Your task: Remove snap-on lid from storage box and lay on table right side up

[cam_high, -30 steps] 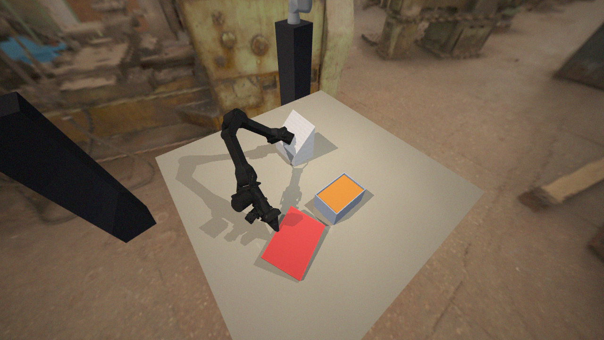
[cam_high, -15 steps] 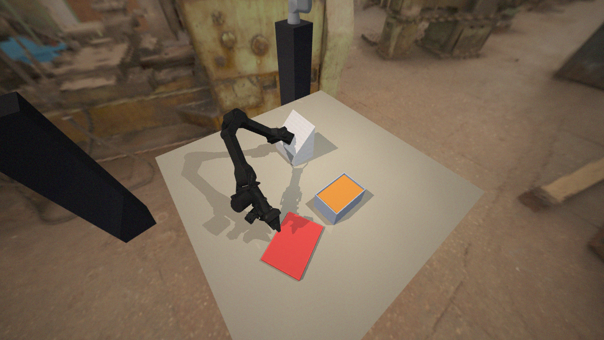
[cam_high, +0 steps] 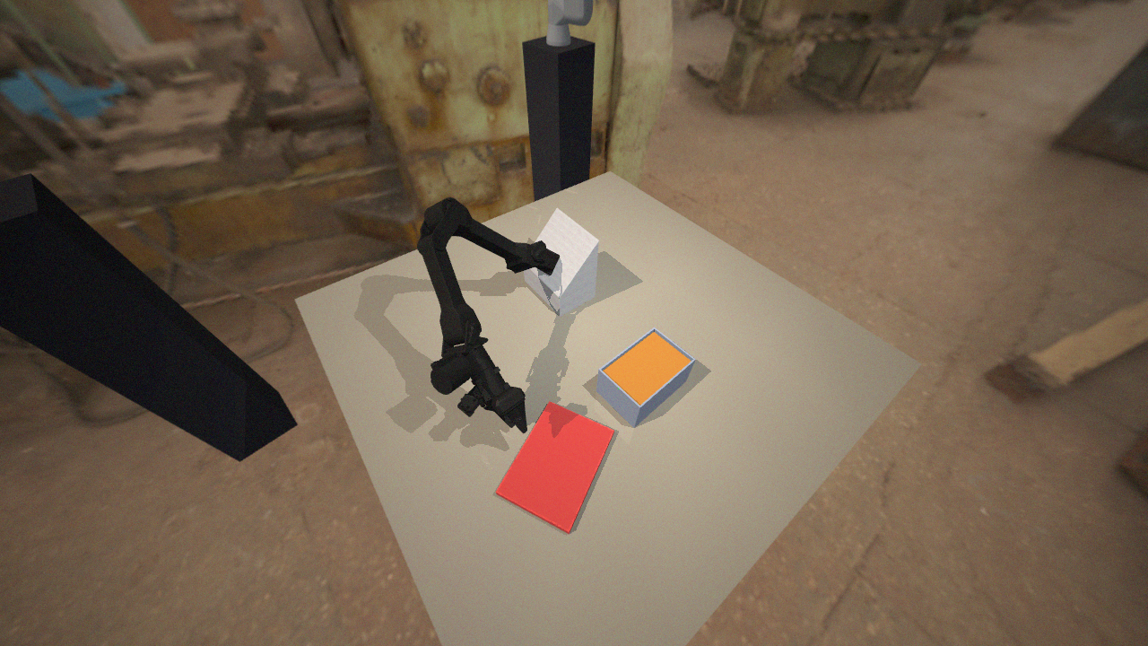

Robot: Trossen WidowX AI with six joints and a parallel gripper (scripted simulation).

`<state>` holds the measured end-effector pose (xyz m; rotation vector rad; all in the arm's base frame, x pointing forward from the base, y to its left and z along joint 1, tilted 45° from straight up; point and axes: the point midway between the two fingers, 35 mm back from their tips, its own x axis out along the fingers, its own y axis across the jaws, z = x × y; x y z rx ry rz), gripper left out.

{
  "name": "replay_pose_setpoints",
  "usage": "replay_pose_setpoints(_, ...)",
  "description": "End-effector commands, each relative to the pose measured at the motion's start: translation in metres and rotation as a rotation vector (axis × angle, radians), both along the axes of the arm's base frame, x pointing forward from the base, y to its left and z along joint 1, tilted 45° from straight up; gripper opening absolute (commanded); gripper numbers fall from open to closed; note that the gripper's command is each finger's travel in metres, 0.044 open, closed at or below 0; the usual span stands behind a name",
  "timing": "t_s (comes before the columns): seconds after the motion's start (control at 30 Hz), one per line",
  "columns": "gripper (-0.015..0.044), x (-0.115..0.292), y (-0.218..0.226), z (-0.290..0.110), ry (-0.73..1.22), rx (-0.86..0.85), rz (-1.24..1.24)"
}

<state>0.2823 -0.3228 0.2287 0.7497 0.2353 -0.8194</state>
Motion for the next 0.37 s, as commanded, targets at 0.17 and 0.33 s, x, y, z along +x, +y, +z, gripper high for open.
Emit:
replay_pose_setpoints(0.17, 0.044, -0.019, 0.004, 0.001, 0.001, -0.001, 0.004)
replay_pose_setpoints(0.33, 0.044, -0.029, 0.005, 0.001, 0.002, -0.001, 0.004)
